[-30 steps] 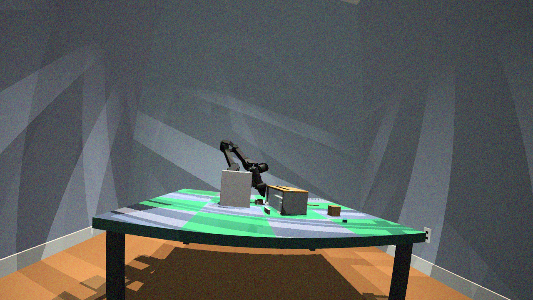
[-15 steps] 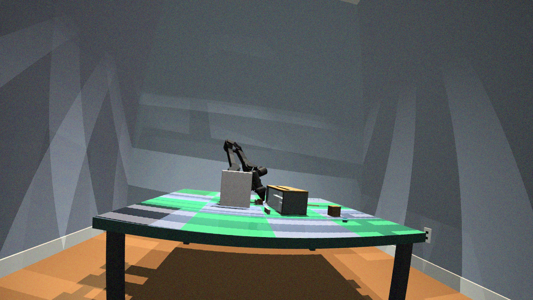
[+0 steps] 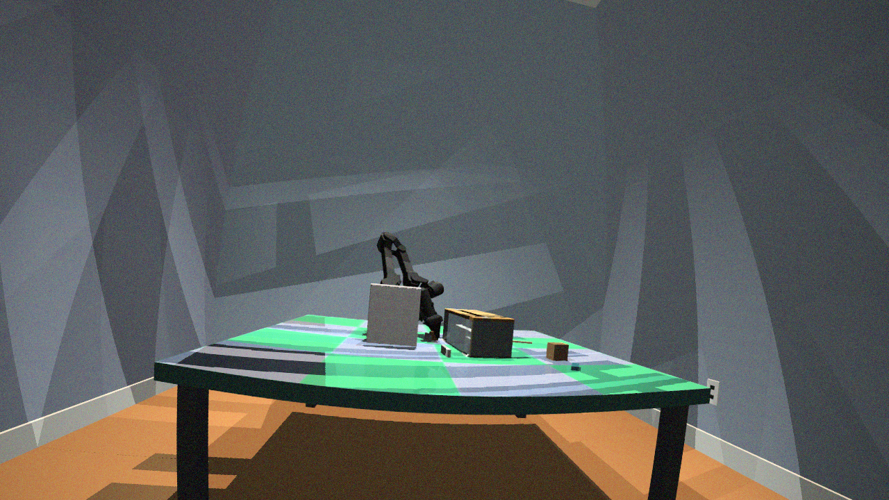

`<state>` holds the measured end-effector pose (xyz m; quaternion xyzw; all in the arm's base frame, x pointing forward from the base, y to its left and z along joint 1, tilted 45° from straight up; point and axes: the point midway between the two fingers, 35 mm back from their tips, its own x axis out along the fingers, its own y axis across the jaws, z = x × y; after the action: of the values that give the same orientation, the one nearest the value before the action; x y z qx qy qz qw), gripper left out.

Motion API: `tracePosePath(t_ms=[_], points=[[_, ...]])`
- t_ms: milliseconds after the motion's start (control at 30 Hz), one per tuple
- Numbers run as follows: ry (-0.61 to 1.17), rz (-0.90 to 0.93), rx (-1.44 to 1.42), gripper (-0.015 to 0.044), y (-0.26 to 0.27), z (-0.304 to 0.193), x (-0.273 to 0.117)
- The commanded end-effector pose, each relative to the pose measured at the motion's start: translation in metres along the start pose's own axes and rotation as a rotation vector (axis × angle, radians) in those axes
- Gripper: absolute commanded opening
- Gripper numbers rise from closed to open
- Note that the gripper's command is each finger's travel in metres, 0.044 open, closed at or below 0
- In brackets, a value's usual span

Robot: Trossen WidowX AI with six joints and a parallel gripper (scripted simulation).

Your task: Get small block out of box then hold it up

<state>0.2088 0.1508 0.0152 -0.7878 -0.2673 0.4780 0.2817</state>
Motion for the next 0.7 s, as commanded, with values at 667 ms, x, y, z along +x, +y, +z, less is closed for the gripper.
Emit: tracePosePath(t_ms=[667], points=[[-0.003, 0.009, -0.002, 0.0, 0.002, -0.023, -0.044]])
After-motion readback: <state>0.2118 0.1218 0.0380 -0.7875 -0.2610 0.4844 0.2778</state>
